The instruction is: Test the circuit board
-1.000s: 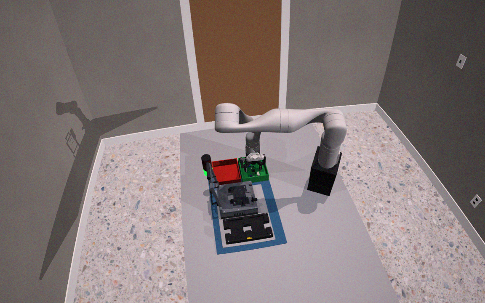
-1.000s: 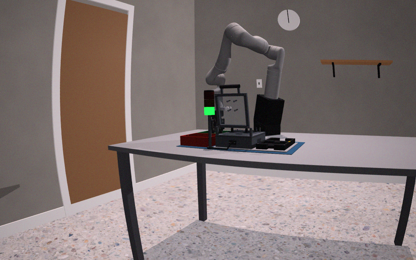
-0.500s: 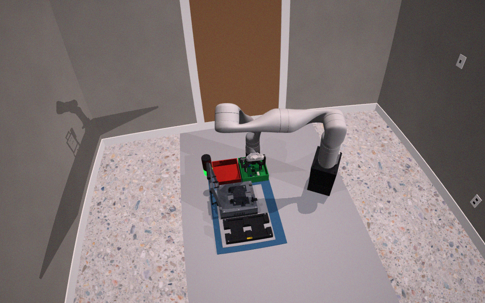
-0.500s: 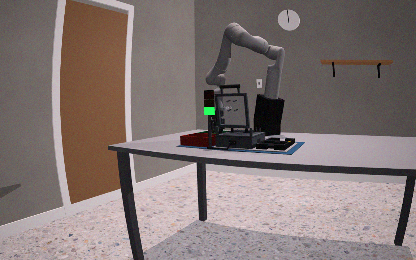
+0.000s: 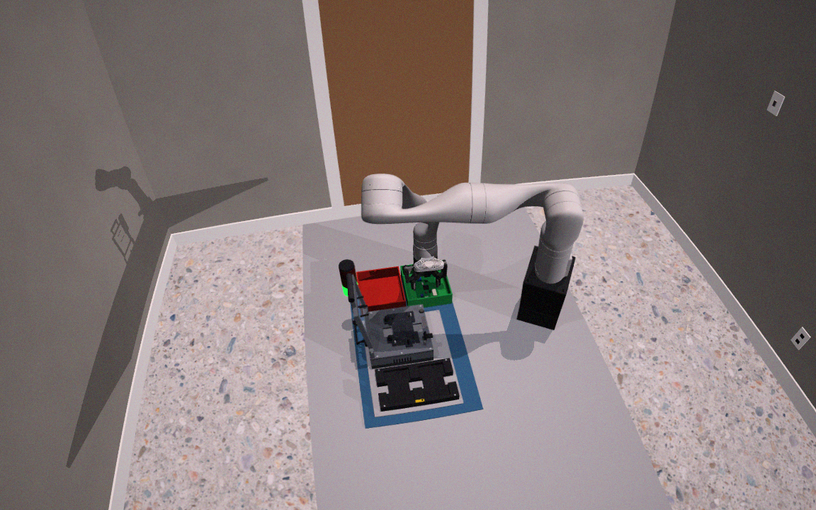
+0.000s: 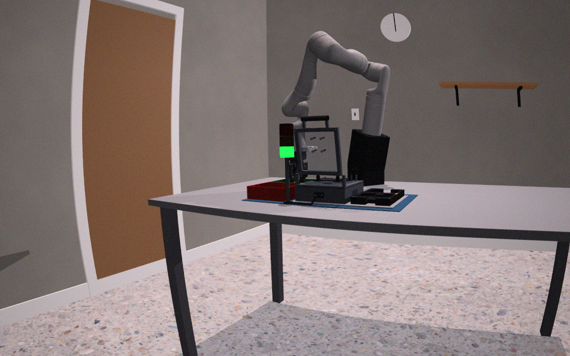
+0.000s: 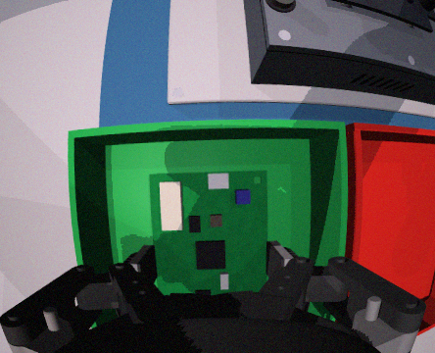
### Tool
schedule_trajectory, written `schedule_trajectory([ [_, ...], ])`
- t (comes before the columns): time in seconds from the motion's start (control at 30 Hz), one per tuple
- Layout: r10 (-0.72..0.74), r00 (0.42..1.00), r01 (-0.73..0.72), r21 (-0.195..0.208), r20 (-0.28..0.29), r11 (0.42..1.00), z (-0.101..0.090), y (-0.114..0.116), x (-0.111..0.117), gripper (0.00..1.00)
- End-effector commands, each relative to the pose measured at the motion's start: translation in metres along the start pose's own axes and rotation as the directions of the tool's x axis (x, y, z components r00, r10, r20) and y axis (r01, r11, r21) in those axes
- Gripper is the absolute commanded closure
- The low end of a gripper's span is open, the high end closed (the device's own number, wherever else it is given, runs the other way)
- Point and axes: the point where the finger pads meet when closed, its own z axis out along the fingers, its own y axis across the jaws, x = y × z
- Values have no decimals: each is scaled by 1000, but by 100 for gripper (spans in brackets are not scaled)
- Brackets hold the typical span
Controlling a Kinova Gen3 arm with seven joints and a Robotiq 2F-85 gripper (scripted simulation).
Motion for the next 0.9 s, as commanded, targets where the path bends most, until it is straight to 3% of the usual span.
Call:
schedule_trajectory([
  [0.0,0,1000,0,-1,1,1000,0,0,0,23],
  [0.87,0,1000,0,-1,1,1000,0,0,0,23],
])
